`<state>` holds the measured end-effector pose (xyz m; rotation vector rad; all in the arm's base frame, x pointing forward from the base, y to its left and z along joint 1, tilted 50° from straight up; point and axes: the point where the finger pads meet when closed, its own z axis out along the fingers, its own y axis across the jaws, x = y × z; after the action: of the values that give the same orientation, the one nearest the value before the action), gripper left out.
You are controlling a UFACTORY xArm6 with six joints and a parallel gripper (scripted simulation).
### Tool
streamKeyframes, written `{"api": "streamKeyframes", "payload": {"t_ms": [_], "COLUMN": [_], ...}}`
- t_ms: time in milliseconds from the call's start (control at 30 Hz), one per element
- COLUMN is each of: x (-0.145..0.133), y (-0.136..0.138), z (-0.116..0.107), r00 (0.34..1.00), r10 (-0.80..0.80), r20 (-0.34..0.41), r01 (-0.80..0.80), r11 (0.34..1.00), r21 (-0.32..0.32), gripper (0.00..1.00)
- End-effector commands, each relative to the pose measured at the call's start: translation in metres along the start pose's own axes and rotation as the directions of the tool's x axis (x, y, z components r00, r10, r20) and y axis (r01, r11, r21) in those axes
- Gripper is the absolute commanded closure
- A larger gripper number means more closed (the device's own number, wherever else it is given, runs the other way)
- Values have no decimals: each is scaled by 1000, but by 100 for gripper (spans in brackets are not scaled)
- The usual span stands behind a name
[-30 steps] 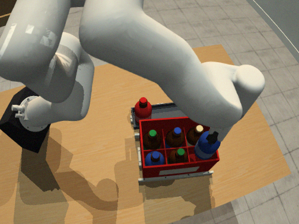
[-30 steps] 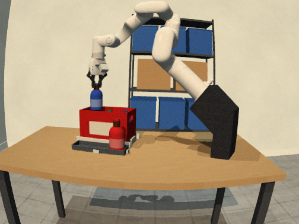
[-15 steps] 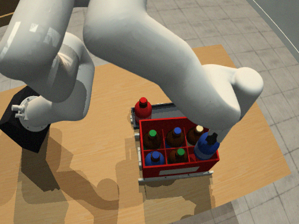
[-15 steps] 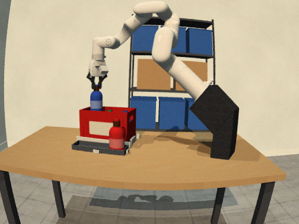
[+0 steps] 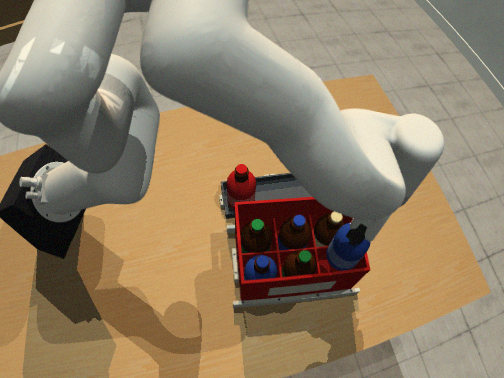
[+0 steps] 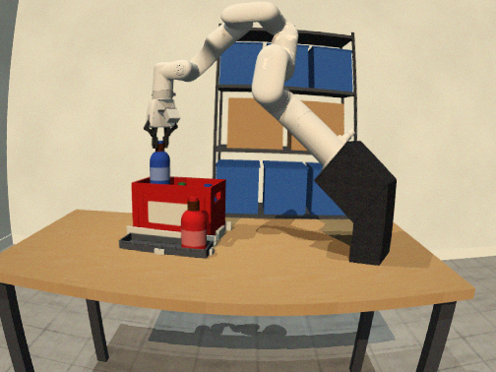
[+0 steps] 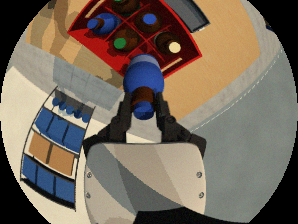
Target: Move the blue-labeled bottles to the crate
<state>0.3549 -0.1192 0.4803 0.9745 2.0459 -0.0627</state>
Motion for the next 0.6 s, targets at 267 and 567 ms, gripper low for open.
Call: {"api": "streamKeyframes", "payload": {"t_ms": [267,567], "x": [-1,-1], "y": [1,1], "z": [0,4], "r00": [1000,1000], "r10": [1,1], "r20": [4,4], "r01": [-1,-1], "r11": [1000,1000], "r21": [-3,-3], "gripper": [100,100]}}
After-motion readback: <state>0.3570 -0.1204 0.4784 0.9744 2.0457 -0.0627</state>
